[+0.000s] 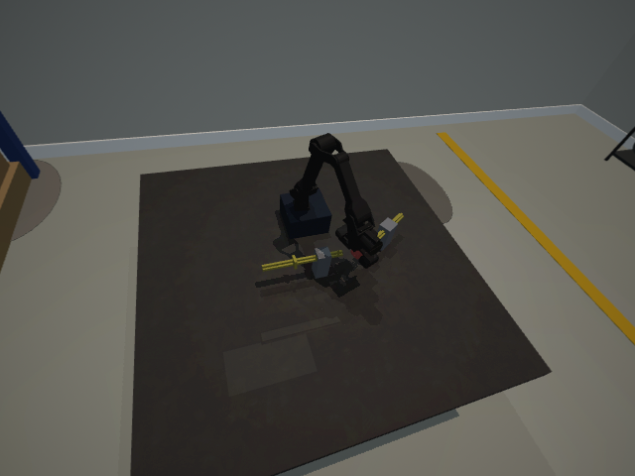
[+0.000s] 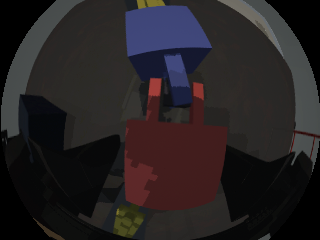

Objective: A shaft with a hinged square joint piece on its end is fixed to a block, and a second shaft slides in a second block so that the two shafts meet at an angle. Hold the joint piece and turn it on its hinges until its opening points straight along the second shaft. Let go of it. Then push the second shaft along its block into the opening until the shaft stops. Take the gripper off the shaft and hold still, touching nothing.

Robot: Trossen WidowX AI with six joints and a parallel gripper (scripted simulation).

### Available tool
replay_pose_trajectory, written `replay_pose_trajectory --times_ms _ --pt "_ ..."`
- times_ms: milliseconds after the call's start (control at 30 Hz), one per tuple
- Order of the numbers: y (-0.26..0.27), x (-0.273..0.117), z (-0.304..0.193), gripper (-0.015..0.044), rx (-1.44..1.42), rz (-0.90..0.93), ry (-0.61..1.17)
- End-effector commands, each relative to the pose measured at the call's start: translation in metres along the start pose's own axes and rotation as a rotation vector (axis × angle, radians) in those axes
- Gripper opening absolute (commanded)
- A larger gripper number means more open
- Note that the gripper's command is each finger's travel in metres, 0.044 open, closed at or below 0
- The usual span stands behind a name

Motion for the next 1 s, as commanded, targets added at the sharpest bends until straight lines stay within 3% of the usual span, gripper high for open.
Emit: replay_pose_trajectory --times_ms 0,367,800,967 --pt "0.0 0.0 0.0 0.044 0.0 0.0 0.0" --pt "0.0 0.0 0.002 0.044 0.003 0.007 0.024" --pt "-0.002 -0.016 0.033 0.044 0.011 0.028 0.417" --pt "-0.002 -0.021 0.037 0.044 0.005 0.011 0.46"
Point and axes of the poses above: the point midway between the two fingers, 35 mm back from their tips, its own x axis out along the fingers, its own y axis across the jaws, z = x × y, the point moved 6 cm from there along -x, back along the fingers, and after that the axes turned 1 degree about -x, right-handed, at the moved point
